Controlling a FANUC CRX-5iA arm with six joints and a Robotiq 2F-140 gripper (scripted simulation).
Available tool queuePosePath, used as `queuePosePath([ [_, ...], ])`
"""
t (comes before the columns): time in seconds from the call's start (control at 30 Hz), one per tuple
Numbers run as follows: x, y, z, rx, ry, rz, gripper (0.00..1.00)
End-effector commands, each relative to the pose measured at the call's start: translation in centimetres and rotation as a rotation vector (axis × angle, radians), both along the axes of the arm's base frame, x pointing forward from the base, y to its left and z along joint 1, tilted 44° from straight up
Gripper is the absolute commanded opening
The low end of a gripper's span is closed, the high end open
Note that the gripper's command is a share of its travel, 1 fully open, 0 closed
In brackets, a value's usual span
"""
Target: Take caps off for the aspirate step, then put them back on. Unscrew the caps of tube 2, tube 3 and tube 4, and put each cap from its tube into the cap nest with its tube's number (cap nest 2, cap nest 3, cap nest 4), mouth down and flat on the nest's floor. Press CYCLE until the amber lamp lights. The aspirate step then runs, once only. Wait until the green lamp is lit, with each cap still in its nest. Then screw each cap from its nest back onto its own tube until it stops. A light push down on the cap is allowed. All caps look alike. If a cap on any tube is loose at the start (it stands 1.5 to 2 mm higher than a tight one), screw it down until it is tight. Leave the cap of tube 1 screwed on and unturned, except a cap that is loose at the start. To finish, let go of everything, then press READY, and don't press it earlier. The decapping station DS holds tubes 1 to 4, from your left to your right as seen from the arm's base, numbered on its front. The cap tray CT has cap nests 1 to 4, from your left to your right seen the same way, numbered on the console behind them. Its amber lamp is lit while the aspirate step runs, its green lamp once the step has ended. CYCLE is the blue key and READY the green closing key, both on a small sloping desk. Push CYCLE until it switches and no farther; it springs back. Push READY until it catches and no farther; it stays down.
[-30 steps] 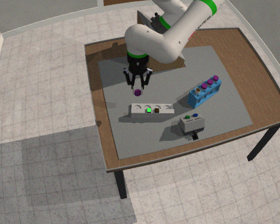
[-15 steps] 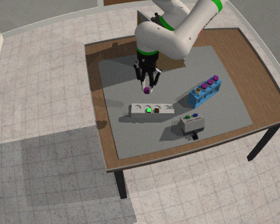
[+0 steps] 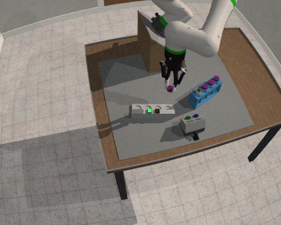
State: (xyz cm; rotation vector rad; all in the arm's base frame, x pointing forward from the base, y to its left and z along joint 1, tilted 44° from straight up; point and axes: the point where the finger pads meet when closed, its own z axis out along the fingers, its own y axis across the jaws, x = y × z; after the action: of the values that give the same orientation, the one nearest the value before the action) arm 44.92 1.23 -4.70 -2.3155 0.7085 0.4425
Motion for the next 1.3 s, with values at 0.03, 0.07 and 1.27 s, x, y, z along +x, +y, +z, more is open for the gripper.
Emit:
queuePosePath([
  [0.03,0.0,2.2,2.2,-0.003,0.0,-0.002,0.0],
  [0.07,0.0,2.2,2.2,-0.003,0.0,-0.002,0.0],
  [1.27,-0.7,13.2,9.3,-0.003,0.0,-0.002,0.0],
])
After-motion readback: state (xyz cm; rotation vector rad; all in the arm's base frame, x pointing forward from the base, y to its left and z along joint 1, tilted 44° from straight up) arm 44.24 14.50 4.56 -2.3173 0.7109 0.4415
